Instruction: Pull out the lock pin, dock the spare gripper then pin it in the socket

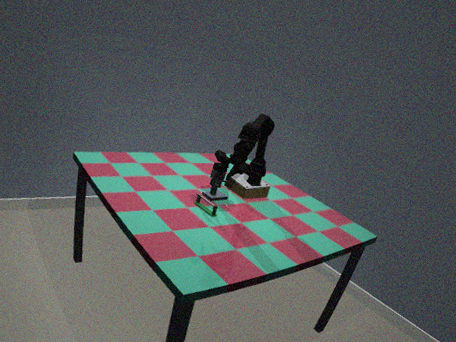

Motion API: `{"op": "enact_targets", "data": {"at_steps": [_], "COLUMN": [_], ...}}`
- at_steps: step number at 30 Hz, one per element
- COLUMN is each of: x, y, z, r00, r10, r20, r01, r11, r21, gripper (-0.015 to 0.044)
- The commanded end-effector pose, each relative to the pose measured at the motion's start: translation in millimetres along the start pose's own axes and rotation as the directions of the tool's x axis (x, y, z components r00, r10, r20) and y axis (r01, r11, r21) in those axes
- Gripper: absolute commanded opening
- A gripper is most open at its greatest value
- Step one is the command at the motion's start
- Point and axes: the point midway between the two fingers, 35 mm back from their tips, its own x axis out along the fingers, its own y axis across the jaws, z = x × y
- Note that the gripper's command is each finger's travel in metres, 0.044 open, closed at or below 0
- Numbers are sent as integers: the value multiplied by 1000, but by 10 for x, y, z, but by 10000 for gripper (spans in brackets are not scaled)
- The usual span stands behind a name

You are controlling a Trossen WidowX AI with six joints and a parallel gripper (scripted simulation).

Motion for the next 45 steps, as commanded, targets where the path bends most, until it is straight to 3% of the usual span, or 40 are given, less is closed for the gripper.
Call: {"op": "enact_targets", "data": {"at_steps": [1,15,27,45], "x": [464,510,1190,1424], "y": [-351,-375,-216,-142], "z": [-70,-69,99,161], "r00": [980,979,979,979], "r10": [199,203,203,203], "r20": [-8,-8,-8,-8], "r01": [-188,-191,-190,-190], "r11": [908,904,904,904], "r21": [-375,-383,-383,-383], "gripper": [180,180,180,180]}}
